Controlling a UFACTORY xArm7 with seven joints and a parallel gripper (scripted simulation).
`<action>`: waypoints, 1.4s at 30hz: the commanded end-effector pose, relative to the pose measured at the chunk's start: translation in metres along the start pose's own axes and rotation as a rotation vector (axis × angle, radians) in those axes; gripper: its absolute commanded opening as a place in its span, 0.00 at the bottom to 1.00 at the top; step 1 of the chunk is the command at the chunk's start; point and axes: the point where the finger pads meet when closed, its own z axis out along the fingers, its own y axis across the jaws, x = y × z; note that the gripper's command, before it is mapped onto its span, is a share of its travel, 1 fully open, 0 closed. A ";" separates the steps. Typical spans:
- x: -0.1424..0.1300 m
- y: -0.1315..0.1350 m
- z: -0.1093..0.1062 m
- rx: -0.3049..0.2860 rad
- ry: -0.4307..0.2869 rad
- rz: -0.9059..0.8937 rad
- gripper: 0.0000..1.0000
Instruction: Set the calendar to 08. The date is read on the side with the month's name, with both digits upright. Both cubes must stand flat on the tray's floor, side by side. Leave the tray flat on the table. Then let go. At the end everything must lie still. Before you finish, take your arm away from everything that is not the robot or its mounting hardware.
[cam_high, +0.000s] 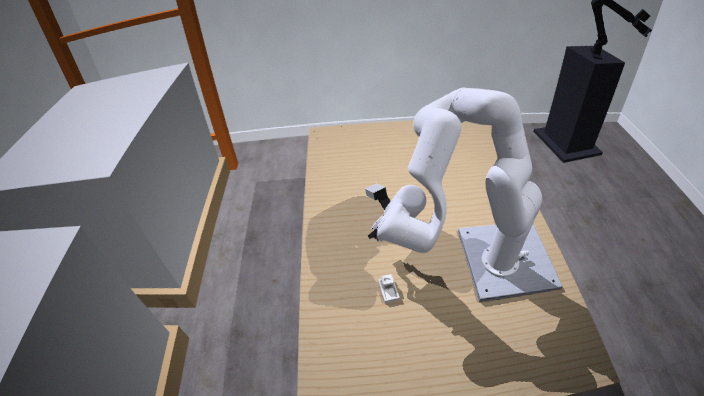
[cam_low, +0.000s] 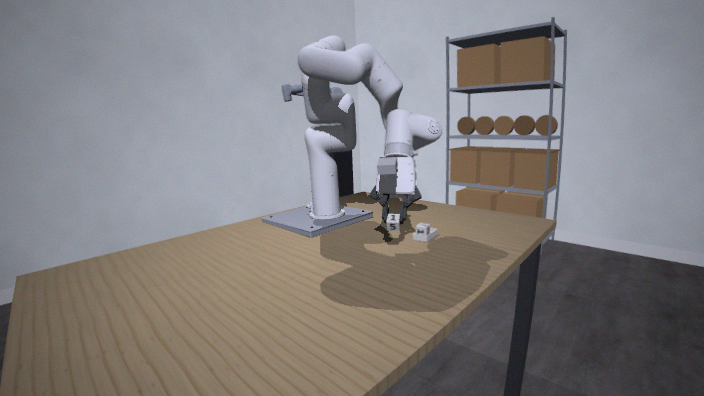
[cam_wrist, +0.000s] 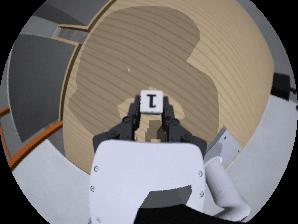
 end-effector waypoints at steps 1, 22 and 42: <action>-0.001 0.001 0.000 -0.009 0.110 0.001 0.29; -0.005 -0.001 0.001 -0.001 0.393 0.009 0.29; -0.009 -0.003 0.000 0.016 0.476 0.006 0.29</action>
